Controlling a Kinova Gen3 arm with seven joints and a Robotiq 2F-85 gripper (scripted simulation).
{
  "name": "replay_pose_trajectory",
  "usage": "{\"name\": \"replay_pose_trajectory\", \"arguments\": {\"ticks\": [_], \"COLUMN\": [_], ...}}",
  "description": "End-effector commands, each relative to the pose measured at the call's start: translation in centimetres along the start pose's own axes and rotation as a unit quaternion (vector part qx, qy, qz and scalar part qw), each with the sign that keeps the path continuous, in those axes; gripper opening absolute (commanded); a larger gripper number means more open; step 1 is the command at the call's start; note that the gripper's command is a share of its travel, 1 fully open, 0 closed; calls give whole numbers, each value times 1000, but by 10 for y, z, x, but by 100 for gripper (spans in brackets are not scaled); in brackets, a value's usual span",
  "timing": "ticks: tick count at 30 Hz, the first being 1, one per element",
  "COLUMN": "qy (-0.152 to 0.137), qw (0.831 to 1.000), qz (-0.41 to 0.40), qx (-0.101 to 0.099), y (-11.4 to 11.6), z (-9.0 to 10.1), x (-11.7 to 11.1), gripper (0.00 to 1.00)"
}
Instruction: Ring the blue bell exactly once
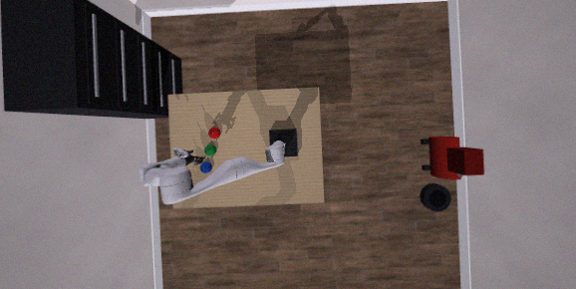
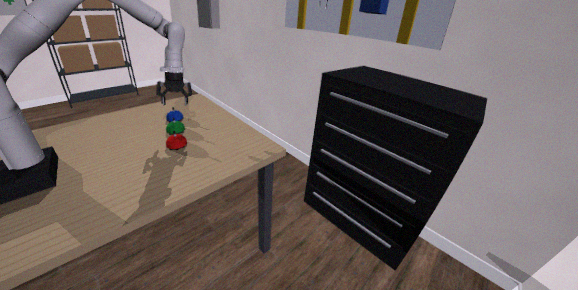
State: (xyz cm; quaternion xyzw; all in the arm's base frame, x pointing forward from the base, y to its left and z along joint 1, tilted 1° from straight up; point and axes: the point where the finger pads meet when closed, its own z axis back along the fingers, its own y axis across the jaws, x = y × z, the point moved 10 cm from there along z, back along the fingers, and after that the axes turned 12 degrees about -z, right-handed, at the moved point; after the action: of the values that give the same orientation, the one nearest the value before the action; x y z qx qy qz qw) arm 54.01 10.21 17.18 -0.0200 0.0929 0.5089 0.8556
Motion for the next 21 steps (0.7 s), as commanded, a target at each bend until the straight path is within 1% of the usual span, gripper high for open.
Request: {"name": "replay_pose_trajectory", "arguments": {"ticks": [1, 6, 7, 12, 13, 18, 19, 21], "qy": [-7, -7, -14, -14, -20, -20, -26, -26], "qw": [1000, 1000, 1000, 1000, 1000, 1000, 999, 999], "qz": [7, 7, 13, 13, 18, 18, 24, 24], "qx": [-4, -4, -7, -7, -10, -10, -13, -13], "y": [5, 5, 10, 10, 14, 14, 18, 18], "z": [4, 4, 7, 7, 10, 10, 12, 12], "x": [7, 7, 14, 14, 21, 21, 26, 26], "gripper": [100, 100, 100, 100, 100, 100, 100, 100]}}
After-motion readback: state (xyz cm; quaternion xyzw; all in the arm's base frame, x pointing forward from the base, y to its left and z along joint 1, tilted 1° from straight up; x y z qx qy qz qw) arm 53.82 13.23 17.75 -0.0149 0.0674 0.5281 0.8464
